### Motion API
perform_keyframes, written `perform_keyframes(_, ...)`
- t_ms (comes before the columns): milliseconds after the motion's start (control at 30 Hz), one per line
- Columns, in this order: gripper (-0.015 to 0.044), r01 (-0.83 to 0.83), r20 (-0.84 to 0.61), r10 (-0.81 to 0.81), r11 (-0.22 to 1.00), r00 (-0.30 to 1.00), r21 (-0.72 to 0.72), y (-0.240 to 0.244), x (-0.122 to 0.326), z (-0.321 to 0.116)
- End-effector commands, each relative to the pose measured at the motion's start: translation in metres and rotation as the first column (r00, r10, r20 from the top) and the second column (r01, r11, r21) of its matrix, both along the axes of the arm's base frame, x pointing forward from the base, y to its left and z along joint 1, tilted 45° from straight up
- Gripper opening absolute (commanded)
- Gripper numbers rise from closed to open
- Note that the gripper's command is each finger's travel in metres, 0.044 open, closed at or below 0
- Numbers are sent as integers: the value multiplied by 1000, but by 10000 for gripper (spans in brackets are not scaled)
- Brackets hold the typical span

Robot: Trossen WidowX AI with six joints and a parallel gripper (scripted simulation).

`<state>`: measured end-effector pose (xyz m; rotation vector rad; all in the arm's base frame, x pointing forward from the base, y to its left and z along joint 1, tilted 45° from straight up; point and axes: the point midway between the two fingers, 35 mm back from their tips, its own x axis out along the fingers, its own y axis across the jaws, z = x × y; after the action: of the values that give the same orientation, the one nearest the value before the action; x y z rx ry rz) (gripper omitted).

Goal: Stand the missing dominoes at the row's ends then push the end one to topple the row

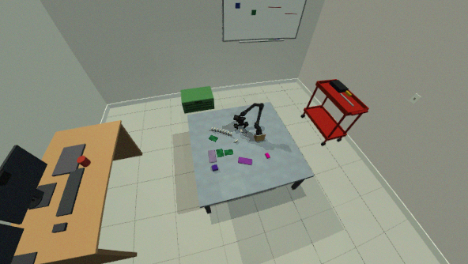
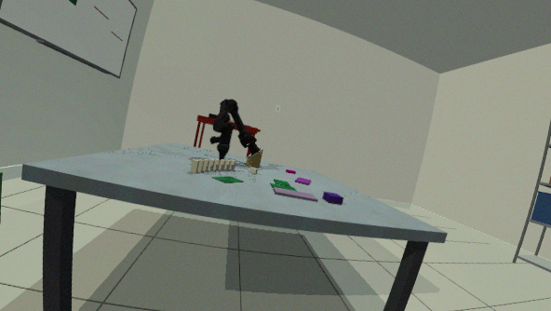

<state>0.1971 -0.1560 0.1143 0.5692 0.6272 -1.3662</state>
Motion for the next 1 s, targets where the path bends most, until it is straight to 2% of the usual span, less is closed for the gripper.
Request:
perform_keyframes(0,440,-3,-11,3,1000,1000,5,-3,-1,-7)
perform_keyframes(300,440,-3,-11,3,1000,1000,5,-7,0,-10)
perform_keyframes(733,107,-3,-11,3,1000,1000,5,-7,0,-10)
perform_keyframes(967,107,-3,-11,3,1000,1000,5,-7,0,-10)
